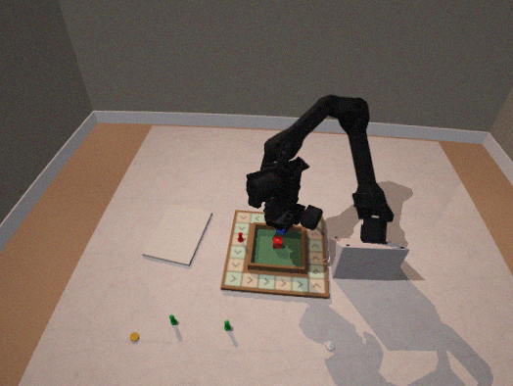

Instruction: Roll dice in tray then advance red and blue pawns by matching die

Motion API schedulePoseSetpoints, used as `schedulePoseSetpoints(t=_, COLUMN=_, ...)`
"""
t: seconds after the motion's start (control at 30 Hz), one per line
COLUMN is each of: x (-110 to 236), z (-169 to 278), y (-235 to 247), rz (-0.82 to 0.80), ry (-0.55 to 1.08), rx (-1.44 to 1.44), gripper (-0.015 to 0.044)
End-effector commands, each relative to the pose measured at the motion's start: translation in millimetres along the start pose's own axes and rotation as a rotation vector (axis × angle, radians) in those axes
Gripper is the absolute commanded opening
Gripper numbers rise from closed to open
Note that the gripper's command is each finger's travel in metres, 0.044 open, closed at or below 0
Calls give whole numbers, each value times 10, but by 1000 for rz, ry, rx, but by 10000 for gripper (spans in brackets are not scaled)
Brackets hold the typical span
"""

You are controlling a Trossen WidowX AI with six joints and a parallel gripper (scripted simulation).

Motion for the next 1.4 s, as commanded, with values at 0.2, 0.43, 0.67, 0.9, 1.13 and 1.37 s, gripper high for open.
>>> schedulePoseSetpoints(t=0.2, x=-105, z=-166, y=326, rz=-9, ry=12, rx=336, gripper=0)
schedulePoseSetpoints(t=0.43, x=-130, z=-200, y=408, rz=-9, ry=15, rx=420, gripper=0)
schedulePoseSetpoints(t=0.67, x=-213, z=-67, y=300, rz=-139, ry=-116, rx=413, gripper=0)
schedulePoseSetpoints(t=0.9, x=-326, z=105, y=189, rz=-260, ry=-313, rx=405, gripper=0)
schedulePoseSetpoints(t=1.13, x=-444, z=282, y=110, rz=-322, ry=-534, rx=398, gripper=0)
schedulePoseSetpoints(t=1.37, x=-578, z=461, y=80, rz=-318, ry=-759, rx=391, gripper=0)
Point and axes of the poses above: the point midway between the two fingers, 35 mm back from their tips, its own x axis back along the fingers, its own y axis across the jaws, z = x × y, the point moved 10 cm from there along x, back along the fingers, and after that the axes turned 9 degrees about -x, right-handed, at the moved point
